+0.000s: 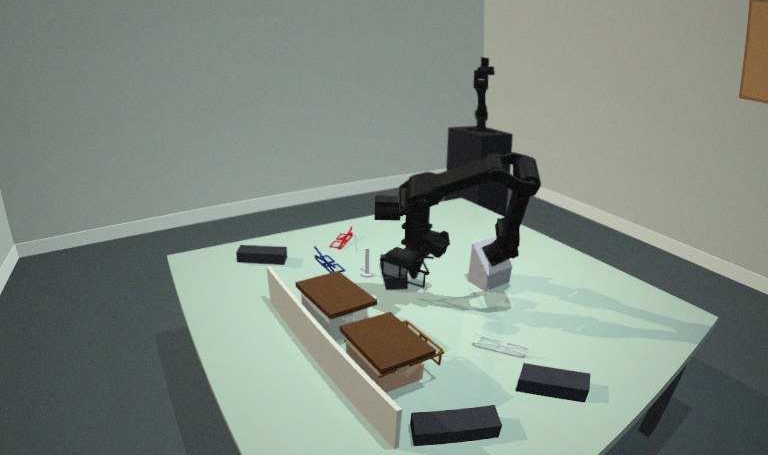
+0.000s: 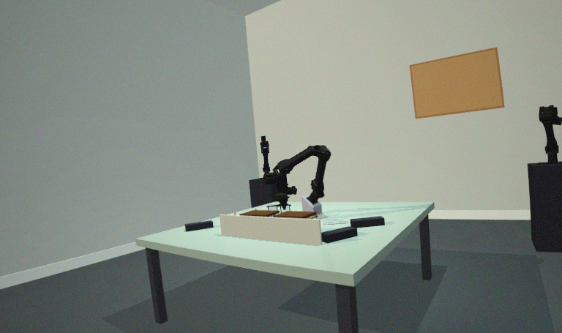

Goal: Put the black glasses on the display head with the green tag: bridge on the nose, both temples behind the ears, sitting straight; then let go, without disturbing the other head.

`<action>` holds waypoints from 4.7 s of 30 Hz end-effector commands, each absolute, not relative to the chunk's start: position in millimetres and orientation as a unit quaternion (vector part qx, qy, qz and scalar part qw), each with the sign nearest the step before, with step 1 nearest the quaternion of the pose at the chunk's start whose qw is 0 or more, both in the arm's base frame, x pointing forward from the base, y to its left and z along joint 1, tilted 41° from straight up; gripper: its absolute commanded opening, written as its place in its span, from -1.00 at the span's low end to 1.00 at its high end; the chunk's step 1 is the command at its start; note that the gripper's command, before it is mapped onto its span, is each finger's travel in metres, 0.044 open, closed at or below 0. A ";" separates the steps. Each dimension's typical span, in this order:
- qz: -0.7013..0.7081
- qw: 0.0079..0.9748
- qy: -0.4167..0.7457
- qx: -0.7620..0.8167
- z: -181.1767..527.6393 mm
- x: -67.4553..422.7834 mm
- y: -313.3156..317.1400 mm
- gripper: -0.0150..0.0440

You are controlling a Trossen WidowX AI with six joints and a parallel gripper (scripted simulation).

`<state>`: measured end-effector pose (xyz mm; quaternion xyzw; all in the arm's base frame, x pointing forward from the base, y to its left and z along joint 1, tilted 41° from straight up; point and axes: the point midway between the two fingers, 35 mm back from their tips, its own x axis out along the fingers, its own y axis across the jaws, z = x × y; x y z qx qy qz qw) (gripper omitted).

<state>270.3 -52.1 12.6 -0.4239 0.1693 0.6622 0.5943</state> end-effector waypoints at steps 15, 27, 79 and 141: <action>0.662 0.592 0.169 -0.428 32.7 278.3 -97.5 -0.49; 0.661 0.591 0.171 -0.431 3.5 298.6 -143.1 -0.49; 0.660 0.590 0.169 -0.433 -112.9 322.9 -180.8 -0.49; 0.659 0.590 0.169 -0.434 -118.3 341.3 -190.2 -0.49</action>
